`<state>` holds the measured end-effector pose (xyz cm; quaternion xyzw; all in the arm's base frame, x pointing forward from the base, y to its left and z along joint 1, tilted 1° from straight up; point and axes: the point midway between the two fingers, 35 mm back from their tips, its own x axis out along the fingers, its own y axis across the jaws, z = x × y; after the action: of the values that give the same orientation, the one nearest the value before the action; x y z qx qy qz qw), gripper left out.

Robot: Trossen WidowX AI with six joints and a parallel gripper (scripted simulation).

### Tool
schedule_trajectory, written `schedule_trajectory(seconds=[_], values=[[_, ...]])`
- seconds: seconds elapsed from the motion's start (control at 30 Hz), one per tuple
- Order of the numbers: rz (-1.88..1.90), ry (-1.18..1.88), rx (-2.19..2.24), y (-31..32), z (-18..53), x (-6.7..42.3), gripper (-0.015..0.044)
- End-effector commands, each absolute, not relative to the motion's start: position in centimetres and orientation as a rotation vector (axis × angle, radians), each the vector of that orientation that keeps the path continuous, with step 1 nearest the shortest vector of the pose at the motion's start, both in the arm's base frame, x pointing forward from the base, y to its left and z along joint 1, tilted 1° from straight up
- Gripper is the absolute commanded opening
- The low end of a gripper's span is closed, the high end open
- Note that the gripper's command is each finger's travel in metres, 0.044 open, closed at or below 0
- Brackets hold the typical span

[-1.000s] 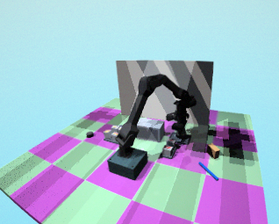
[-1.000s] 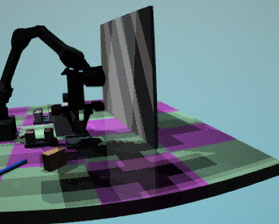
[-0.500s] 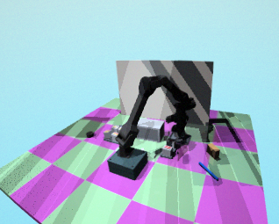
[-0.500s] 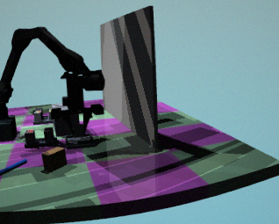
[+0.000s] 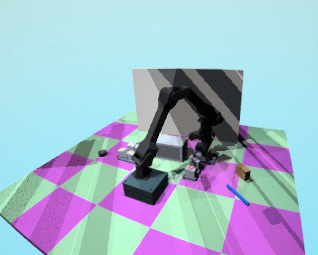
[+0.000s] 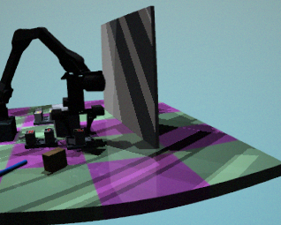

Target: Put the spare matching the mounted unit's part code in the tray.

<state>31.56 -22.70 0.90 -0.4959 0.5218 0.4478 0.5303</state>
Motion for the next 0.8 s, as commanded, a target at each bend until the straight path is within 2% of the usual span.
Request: schedule_trajectory(seconds=[0.0,0.1,0.33,0.77], values=[[1.068,1.245,-1.185,-22.7,0.9,31.6,0.0368],[1.068,1.245,-1.185,-22.7,1.2,31.6,0.0440],[1.075,1.241,-1.181,-22.2,11.3,31.0,0.0440],[1.052,1.240,-1.199,-22.5,11.5,31.3,0.0440]])
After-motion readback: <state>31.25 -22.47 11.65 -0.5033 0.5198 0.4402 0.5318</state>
